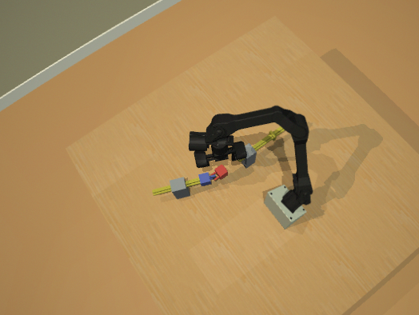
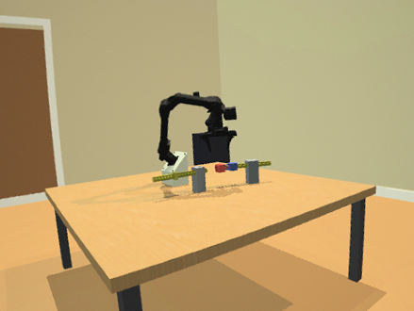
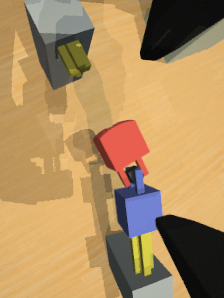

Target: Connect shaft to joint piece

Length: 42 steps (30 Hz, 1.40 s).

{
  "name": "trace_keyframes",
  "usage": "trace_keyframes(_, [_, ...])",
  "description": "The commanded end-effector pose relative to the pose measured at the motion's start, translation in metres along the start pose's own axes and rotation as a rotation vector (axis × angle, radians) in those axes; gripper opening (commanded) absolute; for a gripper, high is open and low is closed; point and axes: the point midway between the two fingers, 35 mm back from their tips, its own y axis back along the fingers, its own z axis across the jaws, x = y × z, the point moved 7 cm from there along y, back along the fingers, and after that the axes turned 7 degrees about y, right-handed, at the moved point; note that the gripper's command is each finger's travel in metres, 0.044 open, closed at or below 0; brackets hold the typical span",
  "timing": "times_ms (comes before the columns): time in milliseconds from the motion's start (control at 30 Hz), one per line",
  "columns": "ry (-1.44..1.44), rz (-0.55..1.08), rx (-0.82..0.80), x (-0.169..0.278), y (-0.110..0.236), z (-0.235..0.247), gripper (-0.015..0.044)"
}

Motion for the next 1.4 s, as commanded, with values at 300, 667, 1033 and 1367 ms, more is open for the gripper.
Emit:
trace_keyframes(300, [0.412, 0.004, 0.028, 0.005, 0.036, -0.002, 0.044])
trace_keyframes(667, [0.371, 0.004, 0.02, 0.004, 0.034, -0.004, 0.044])
trace_keyframes(1033, [0.017, 0.078, -0.084, -0.013, 0.02, -0.033, 0.044])
trace_keyframes(1367, [-0.311, 0.157, -0.166, -0.024, 0.007, -0.06, 0.044])
